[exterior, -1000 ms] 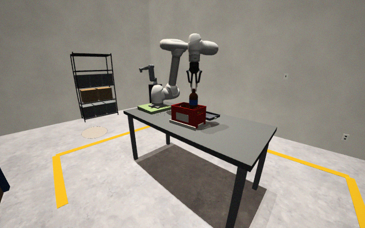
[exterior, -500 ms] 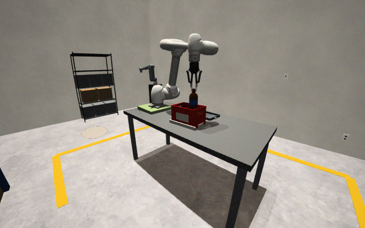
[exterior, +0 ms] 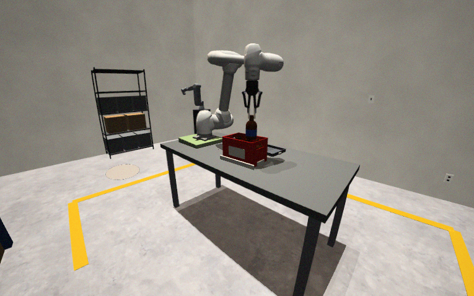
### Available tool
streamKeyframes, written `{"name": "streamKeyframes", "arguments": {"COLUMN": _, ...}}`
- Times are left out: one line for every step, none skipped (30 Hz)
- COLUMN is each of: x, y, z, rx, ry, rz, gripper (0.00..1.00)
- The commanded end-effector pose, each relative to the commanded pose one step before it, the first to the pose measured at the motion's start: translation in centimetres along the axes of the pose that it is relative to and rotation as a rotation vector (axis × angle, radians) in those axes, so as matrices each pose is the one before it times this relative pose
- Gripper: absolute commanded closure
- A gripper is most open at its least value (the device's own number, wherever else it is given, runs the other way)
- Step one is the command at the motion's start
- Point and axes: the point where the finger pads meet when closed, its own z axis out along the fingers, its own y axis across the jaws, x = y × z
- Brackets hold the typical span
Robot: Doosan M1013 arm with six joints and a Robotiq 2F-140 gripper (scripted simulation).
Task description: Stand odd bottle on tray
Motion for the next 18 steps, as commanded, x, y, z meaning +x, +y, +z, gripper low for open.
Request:
{"name": "streamKeyframes", "arguments": {"x": 0.286, "y": 0.038, "z": -0.501, "rx": -0.0011, "ry": 0.00008, "rz": 0.00267, "gripper": 1.0}}
{"name": "streamKeyframes", "arguments": {"x": 0.009, "y": 0.006, "z": 0.0, "rx": 0.0, "ry": 0.0, "rz": 0.0, "gripper": 1.0}}
{"name": "streamKeyframes", "arguments": {"x": 0.011, "y": 0.007, "z": 0.0, "rx": 0.0, "ry": 0.0, "rz": 0.0, "gripper": 1.0}}
{"name": "streamKeyframes", "arguments": {"x": 0.012, "y": 0.008, "z": 0.0, "rx": 0.0, "ry": 0.0, "rz": 0.0, "gripper": 1.0}}
{"name": "streamKeyframes", "arguments": {"x": 0.014, "y": 0.009, "z": 0.0, "rx": 0.0, "ry": 0.0, "rz": 0.0, "gripper": 1.0}}
{"name": "streamKeyframes", "arguments": {"x": 0.015, "y": 0.01, "z": 0.0, "rx": 0.0, "ry": 0.0, "rz": 0.0, "gripper": 1.0}}
{"name": "streamKeyframes", "arguments": {"x": 0.017, "y": 0.011, "z": 0.0, "rx": 0.0, "ry": 0.0, "rz": 0.0, "gripper": 1.0}}
{"name": "streamKeyframes", "arguments": {"x": 0.018, "y": 0.012, "z": 0.0, "rx": 0.0, "ry": 0.0, "rz": 0.0, "gripper": 1.0}}
{"name": "streamKeyframes", "arguments": {"x": 0.02, "y": 0.013, "z": 0.0, "rx": 0.0, "ry": 0.0, "rz": 0.0, "gripper": 1.0}}
{"name": "streamKeyframes", "arguments": {"x": 0.022, "y": 0.014, "z": 0.0, "rx": 0.0, "ry": 0.0, "rz": 0.0, "gripper": 1.0}}
{"name": "streamKeyframes", "arguments": {"x": 0.024, "y": 0.015, "z": 0.0, "rx": 0.0, "ry": 0.0, "rz": 0.0, "gripper": 1.0}}
{"name": "streamKeyframes", "arguments": {"x": 0.026, "y": 0.016, "z": 0.0, "rx": 0.0, "ry": 0.0, "rz": 0.0, "gripper": 1.0}}
{"name": "streamKeyframes", "arguments": {"x": 0.028, "y": 0.018, "z": 0.0, "rx": 0.0, "ry": 0.0, "rz": 0.0, "gripper": 1.0}}
{"name": "streamKeyframes", "arguments": {"x": 0.0, "y": 0.0, "z": 0.0, "rx": 0.0, "ry": 0.0, "rz": 0.0, "gripper": 1.0}}
{"name": "streamKeyframes", "arguments": {"x": 0.0, "y": 0.0, "z": 0.0, "rx": 0.0, "ry": 0.0, "rz": 0.0, "gripper": 1.0}}
{"name": "streamKeyframes", "arguments": {"x": 0.03, "y": 0.019, "z": 0.0, "rx": 0.0, "ry": 0.0, "rz": 0.0, "gripper": 1.0}}
{"name": "streamKeyframes", "arguments": {"x": 0.032, "y": 0.02, "z": 0.0, "rx": 0.0, "ry": 0.0, "rz": 0.0, "gripper": 1.0}}
{"name": "streamKeyframes", "arguments": {"x": 0.034, "y": 0.022, "z": 0.0, "rx": 0.0, "ry": 0.0, "rz": 0.0, "gripper": 1.0}}
